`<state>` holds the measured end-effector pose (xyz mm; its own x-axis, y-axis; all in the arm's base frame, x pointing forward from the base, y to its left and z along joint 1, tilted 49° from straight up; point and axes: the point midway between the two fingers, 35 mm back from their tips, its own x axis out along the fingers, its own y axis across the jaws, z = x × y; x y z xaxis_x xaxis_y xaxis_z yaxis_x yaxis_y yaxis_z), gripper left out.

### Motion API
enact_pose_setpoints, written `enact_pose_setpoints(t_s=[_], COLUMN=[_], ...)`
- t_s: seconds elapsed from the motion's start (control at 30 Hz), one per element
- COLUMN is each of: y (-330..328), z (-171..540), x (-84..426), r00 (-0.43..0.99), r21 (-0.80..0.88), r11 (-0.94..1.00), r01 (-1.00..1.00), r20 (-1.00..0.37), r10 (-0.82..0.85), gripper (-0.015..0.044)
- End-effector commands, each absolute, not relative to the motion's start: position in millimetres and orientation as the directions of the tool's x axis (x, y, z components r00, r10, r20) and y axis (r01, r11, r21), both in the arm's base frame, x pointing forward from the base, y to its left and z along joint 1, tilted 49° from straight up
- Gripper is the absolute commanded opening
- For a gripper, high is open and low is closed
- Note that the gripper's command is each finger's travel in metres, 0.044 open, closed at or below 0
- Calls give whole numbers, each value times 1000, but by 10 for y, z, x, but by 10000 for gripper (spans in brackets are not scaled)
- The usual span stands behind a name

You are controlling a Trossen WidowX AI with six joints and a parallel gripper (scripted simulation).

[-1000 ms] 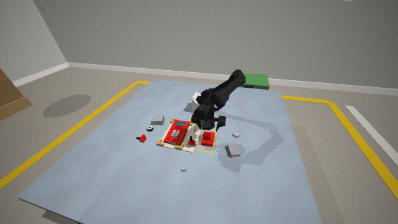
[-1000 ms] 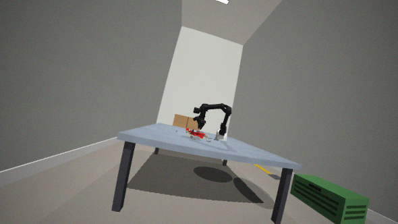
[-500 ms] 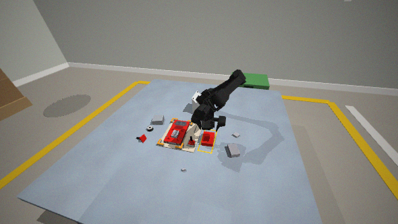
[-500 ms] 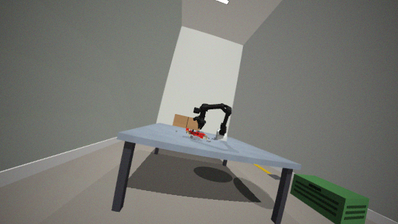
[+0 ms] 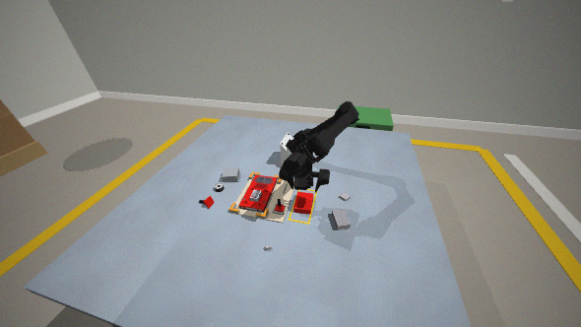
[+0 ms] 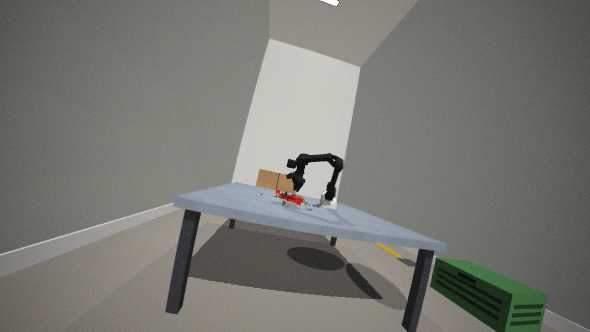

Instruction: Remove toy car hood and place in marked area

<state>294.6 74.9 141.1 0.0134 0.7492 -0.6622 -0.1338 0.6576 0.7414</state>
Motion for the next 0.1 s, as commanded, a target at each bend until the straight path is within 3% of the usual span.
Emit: enact_pose_setpoints(t_s=[0.0,0.07], y=[748,748], z=[1402,1402], x=[2943,2943], r00=[9,9], r21=[741,741], r11=[658,658], r01=[-134,-134], r20=[-663,-663], r10=[749,749], gripper=[440,440])
